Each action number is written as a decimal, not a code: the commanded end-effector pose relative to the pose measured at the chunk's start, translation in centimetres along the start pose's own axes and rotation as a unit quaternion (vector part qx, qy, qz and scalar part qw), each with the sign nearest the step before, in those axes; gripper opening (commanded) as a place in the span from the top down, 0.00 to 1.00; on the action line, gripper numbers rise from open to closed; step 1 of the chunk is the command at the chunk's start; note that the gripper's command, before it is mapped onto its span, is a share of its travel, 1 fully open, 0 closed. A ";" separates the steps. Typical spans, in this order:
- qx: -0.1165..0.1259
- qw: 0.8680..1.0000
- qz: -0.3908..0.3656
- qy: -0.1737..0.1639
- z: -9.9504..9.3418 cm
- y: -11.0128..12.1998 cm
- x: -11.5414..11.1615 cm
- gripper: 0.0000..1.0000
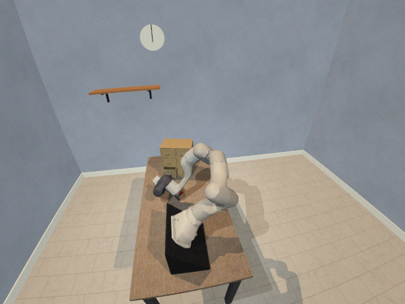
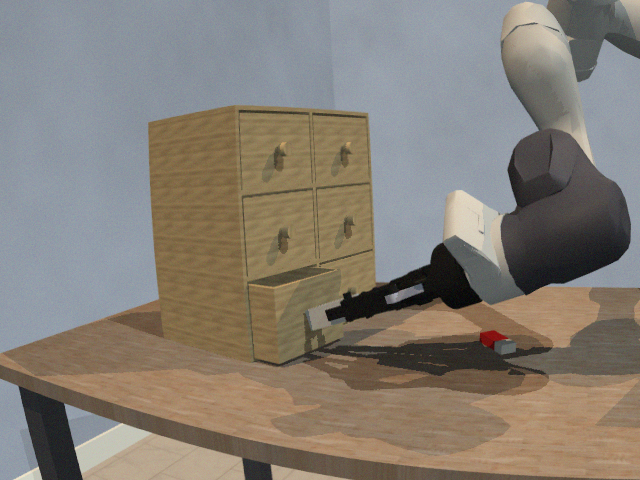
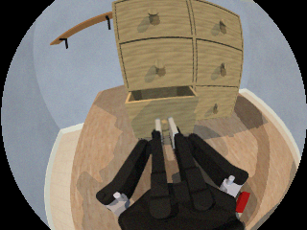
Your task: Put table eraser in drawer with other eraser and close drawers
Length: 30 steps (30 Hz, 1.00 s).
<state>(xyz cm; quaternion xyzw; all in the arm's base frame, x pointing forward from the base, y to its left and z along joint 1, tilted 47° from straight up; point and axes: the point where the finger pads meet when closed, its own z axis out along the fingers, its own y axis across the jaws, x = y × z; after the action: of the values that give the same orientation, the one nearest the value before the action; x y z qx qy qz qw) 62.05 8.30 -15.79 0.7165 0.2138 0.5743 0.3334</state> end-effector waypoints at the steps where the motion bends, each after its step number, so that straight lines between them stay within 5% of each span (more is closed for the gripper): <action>1: -0.001 1.000 0.004 -0.001 -0.7 0.0 -0.3 0.92; 30: -0.001 1.000 0.004 -0.001 -2.4 0.0 -0.9 0.92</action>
<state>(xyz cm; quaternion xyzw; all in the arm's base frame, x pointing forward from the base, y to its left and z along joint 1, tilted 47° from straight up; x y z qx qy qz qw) 59.74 8.27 -16.06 0.7165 0.2130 0.5748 0.3330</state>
